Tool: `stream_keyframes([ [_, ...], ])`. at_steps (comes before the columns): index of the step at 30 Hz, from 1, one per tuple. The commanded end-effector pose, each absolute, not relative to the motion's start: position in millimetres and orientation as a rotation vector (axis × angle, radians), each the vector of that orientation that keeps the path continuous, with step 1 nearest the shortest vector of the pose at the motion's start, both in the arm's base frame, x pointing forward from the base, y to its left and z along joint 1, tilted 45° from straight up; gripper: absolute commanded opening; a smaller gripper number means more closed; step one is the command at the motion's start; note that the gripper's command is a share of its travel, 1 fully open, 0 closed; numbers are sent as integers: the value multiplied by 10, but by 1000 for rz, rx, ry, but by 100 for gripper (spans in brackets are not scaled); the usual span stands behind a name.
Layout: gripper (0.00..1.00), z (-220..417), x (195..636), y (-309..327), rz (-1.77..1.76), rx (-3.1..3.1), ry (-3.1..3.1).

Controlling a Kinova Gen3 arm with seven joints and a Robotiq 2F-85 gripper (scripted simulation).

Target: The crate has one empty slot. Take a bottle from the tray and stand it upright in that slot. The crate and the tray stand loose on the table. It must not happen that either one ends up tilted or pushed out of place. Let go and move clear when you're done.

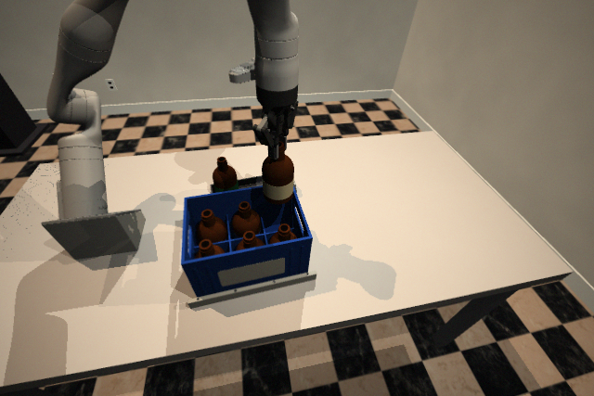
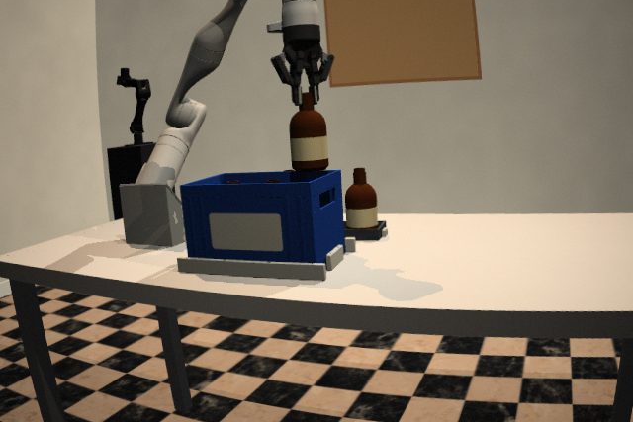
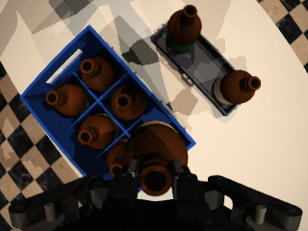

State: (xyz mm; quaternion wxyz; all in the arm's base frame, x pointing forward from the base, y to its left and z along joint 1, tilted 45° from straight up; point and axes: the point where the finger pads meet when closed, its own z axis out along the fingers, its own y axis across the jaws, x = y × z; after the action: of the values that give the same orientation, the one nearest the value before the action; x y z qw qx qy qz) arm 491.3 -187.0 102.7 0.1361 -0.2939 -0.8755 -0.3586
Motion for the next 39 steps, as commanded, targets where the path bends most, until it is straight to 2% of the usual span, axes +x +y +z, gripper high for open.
stream_keyframes([
  [1,0,1025,4909,-1865,-1038,-851,-2535],
  [39,0,804,4900,-1644,-1038,-851,-2535],
])
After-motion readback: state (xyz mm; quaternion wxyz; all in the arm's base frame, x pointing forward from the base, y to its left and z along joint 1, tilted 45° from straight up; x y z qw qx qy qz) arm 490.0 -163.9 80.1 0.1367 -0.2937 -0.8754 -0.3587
